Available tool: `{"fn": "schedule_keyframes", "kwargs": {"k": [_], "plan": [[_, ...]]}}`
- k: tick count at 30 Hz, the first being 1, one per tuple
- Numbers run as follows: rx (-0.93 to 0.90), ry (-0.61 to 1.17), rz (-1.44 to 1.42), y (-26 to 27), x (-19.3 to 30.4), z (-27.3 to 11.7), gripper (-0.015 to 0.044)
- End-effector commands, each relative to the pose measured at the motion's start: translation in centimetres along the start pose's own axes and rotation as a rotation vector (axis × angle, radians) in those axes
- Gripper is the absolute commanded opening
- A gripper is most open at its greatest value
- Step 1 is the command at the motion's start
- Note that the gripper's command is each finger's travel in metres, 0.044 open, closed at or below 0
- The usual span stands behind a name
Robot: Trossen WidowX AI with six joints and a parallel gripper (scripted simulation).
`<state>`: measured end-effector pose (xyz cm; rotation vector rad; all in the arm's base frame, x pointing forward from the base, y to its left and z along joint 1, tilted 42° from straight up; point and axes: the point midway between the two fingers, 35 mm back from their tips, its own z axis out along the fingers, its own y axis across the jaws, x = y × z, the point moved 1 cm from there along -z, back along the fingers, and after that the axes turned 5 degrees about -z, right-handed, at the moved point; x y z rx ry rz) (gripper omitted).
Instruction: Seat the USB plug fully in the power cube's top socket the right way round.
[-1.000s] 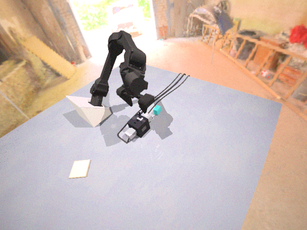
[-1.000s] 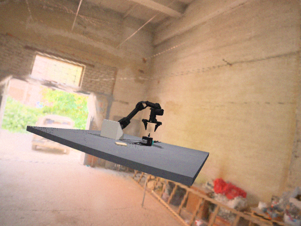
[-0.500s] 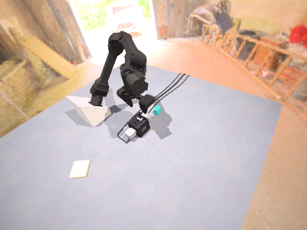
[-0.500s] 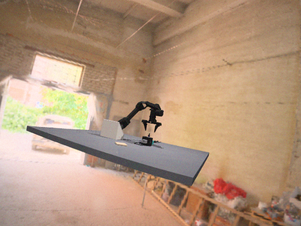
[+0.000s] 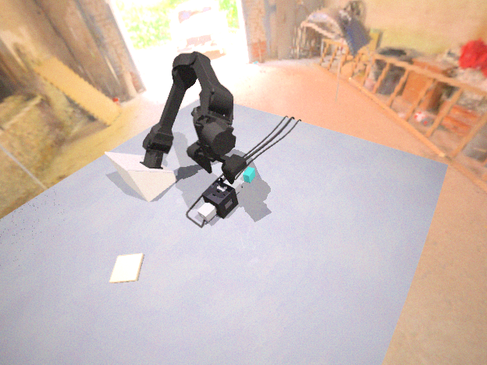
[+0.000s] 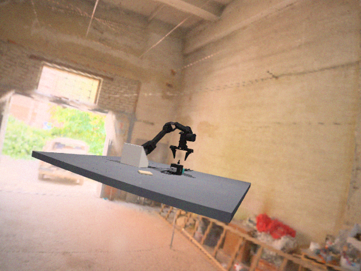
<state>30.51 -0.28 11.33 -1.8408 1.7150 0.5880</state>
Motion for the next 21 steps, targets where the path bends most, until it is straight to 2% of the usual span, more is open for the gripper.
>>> {"fn": "schedule_keyframes", "kwargs": {"k": [1, 8, 21], "plan": [[0.0, -0.005, 0.004, 0.08, -0.07, 0.51, 0.044], [0.0, -0.005, 0.003, 0.08, -0.08, 0.87, 0.044], [-0.001, -0.001, 0.0, 0.02, -0.03, 0.69, 0.0099]]}}
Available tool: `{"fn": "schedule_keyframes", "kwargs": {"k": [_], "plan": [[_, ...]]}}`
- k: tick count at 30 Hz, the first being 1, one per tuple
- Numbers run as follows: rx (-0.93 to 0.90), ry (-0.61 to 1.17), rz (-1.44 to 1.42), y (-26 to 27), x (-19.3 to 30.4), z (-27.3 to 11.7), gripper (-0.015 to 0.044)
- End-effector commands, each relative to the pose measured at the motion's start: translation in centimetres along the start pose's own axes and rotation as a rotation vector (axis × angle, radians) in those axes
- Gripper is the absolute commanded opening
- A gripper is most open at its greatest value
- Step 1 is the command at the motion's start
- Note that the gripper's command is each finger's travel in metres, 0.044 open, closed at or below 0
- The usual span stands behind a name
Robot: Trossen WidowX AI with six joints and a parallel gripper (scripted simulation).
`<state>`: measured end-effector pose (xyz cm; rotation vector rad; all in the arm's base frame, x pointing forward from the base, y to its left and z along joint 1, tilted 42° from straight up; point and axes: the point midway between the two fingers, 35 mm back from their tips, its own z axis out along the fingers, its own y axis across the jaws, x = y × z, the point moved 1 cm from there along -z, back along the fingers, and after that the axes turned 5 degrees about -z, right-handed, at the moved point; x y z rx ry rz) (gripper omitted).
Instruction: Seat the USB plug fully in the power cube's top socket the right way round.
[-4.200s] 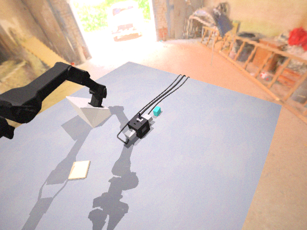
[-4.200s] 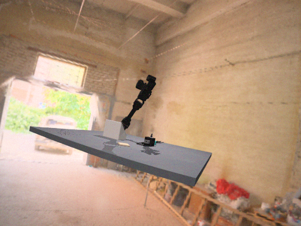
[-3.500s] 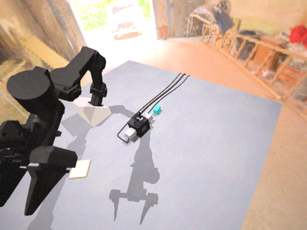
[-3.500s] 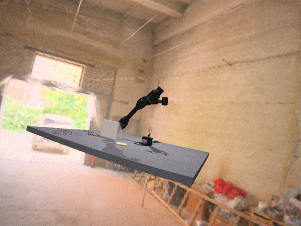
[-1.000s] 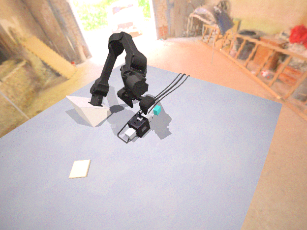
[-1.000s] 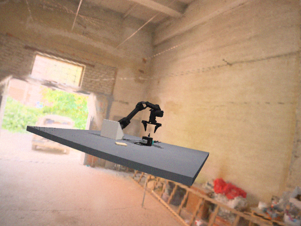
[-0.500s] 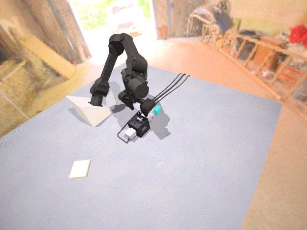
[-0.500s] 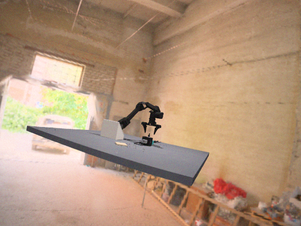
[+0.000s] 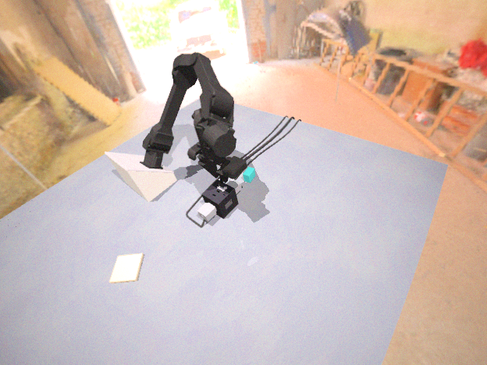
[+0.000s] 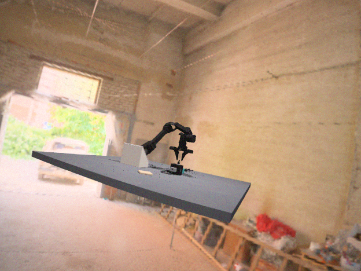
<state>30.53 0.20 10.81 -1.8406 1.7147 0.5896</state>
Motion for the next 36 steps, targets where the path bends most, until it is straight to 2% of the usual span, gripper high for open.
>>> {"fn": "schedule_keyframes", "kwargs": {"k": [1, 4, 36], "plan": [[0.0, 0.0, -0.001, -0.01, -0.01, -0.02, 0.0073], [0.0, 0.0, -0.001, -0.01, -0.01, -0.02, 0.0], [-0.001, 0.001, 0.0, 0.01, 0.01, -0.9, 0.0]]}}
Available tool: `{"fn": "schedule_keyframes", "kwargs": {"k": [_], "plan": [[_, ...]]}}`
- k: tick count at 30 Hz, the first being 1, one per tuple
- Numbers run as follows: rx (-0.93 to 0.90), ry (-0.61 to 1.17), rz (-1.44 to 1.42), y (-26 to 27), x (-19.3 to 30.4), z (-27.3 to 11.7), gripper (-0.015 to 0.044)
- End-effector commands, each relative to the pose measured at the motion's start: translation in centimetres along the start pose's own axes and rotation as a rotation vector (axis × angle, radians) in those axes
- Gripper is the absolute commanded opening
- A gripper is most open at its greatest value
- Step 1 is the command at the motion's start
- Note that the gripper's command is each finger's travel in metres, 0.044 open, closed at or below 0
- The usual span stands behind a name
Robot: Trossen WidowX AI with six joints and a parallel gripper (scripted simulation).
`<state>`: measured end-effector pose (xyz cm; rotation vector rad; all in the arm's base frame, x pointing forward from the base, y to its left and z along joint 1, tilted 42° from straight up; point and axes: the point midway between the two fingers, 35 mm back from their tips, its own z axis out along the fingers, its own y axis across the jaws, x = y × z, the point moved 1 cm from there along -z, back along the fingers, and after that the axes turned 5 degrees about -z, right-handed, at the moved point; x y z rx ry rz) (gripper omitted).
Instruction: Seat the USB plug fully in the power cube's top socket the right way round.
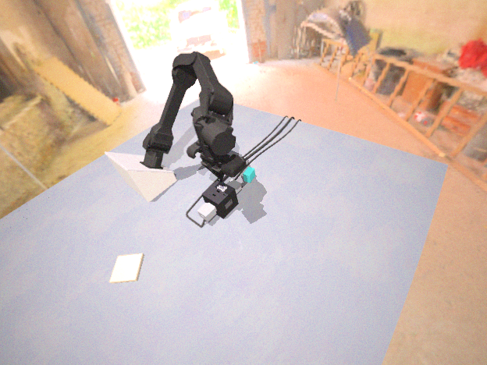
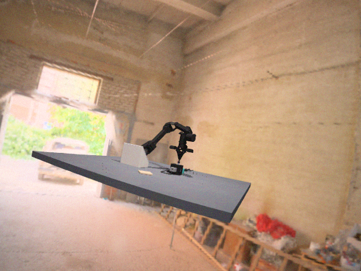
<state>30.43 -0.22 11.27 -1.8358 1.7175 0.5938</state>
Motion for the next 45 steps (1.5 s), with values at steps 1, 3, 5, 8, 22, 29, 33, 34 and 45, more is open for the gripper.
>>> {"fn": "schedule_keyframes", "kwargs": {"k": [1, 3, 5, 8, 22, 29, 33, 34, 45], "plan": [[0.0, 0.003, -0.004, -0.1, 0.0, -0.3, 0.0], [0.0, 0.003, -0.004, -0.1, 0.0, -0.5, 0.0], [0.0, 0.003, -0.004, -0.1, 0.0, -0.6, 0.0], [0.0, 0.003, -0.004, -0.1, 0.0, -0.8, 0.0], [-0.001, 0.004, -0.004, -0.1, 0.0, -1.7, 0.0], [-0.001, 0.004, -0.004, -0.1, 0.0, -2.2, 0.0], [0.0, 0.003, 0.002, 0.0, 0.0, -2.2, 0.0], [0.0, 0.002, 0.013, 0.0, 0.0, -2.2, 0.0], [0.001, 0.0, 0.275, 0.0, 0.0, -2.1, 0.0]]}}
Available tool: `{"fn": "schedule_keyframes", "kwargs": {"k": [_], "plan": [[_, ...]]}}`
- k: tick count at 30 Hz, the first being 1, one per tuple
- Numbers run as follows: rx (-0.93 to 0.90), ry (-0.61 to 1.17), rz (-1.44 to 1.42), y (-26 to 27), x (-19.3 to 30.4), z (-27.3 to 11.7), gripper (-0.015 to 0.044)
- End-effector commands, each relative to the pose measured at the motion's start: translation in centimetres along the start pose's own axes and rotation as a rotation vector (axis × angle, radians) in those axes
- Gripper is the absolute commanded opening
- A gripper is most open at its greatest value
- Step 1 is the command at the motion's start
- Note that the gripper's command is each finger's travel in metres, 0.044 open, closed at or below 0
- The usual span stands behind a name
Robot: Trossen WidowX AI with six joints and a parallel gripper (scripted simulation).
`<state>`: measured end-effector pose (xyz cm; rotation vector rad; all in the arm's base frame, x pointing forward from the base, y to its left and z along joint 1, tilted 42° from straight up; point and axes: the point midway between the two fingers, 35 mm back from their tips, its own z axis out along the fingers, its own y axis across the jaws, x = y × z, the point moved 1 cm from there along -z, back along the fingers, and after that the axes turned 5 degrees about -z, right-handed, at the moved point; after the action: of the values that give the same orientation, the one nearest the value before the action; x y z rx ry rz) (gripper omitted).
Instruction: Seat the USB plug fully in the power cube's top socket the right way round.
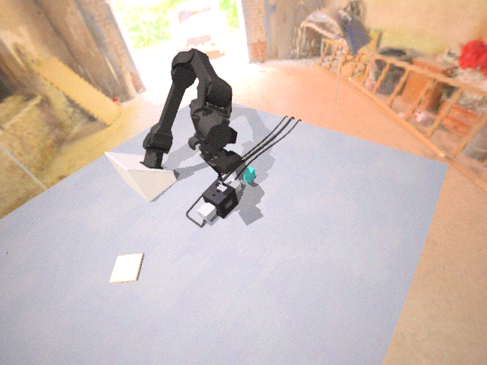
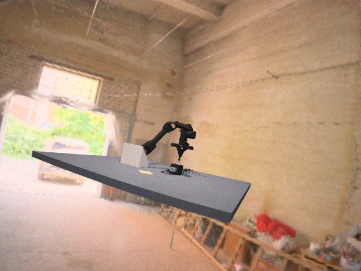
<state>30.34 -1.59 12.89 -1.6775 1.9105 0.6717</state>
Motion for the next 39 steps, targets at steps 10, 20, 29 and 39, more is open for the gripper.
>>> {"fn": "schedule_keyframes", "kwargs": {"k": [10, 20, 29, 39], "plan": [[0.001, 0.001, 0.34, 0.0, 0.03, 0.05, 0.0], [0.001, 0.001, 0.602, -0.01, 0.03, 0.05, 0.0], [0.001, 0.001, 0.838, -0.01, 0.02, 0.05, 0.0], [0.001, 0.0, 1.099, -0.01, 0.02, 0.04, 0.0]]}}
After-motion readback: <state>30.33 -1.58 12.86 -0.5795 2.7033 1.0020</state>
